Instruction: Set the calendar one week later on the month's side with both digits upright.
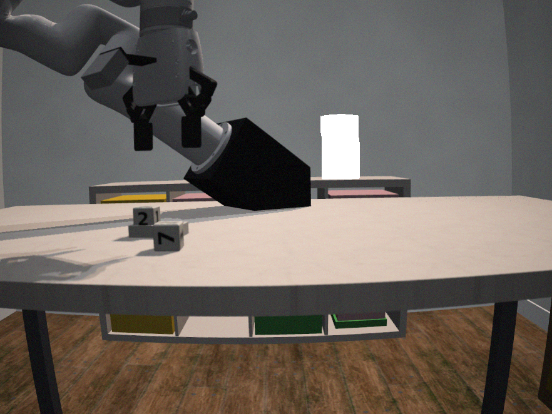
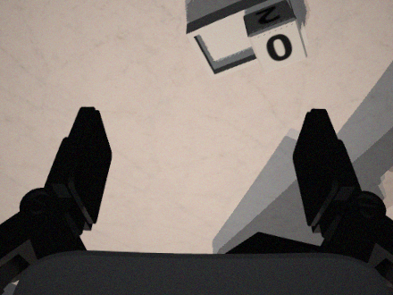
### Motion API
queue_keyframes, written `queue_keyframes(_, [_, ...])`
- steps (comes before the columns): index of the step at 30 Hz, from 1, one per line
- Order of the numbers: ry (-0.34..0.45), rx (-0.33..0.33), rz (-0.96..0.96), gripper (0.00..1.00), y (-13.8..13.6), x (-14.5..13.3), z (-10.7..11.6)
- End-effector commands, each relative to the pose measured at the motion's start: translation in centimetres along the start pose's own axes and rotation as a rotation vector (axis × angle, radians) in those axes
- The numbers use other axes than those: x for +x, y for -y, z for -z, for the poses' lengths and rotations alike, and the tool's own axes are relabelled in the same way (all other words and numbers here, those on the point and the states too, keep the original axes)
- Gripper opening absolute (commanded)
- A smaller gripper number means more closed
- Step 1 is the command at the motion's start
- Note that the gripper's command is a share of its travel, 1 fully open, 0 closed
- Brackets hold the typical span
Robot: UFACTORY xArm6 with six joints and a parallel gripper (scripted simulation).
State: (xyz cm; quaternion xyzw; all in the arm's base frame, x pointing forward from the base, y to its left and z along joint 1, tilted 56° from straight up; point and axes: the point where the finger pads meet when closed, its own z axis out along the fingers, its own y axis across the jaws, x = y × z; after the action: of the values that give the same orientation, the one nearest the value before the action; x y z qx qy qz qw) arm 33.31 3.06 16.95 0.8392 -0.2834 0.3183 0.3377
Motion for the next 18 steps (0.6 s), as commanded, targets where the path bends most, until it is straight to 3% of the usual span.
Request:
queue_keyframes(1, [-0.008, 0.004, -0.154, 1.0, -0.6, 0.1, 0.0])
queue_keyframes(18, [-0.007, 0.006, -0.725, 1.0, -3.2, -0.1, -0.6])
